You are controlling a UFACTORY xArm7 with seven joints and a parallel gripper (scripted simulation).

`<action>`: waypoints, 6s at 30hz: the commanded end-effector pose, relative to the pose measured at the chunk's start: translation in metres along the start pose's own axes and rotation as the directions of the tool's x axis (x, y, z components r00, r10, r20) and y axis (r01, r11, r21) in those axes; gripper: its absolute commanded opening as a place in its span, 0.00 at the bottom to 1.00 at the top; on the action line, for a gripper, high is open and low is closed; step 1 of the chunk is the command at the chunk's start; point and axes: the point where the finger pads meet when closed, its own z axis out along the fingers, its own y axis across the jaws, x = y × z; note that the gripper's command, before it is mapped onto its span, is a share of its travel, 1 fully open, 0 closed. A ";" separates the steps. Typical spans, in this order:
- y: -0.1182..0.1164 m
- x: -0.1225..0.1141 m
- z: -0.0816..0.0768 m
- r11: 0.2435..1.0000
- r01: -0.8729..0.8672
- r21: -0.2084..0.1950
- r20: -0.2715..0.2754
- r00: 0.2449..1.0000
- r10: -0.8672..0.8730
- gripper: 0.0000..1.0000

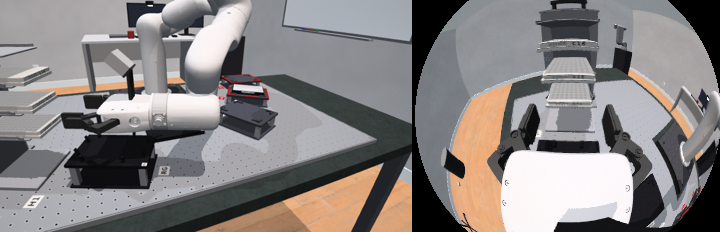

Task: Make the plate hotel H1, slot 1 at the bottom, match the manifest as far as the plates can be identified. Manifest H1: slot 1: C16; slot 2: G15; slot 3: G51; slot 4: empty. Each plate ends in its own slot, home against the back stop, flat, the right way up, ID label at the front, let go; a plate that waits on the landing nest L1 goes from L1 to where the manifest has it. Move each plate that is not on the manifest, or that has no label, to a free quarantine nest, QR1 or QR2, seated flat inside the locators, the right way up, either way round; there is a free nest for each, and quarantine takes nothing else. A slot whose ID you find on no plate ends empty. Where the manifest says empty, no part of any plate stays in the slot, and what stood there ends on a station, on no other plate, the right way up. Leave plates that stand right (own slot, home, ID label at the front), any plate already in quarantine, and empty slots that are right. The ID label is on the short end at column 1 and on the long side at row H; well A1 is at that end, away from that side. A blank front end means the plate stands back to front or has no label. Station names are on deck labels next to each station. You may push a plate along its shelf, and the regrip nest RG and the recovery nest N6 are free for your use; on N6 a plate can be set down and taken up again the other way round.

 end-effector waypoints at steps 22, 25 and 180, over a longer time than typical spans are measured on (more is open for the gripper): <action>-0.001 -0.003 0.030 1.000 -0.004 -0.001 0.000 1.000 0.004 1.00; -0.001 -0.003 0.030 1.000 -0.004 -0.001 0.000 1.000 0.004 1.00; -0.005 0.085 -0.029 1.000 -0.004 -0.001 0.001 1.000 0.004 1.00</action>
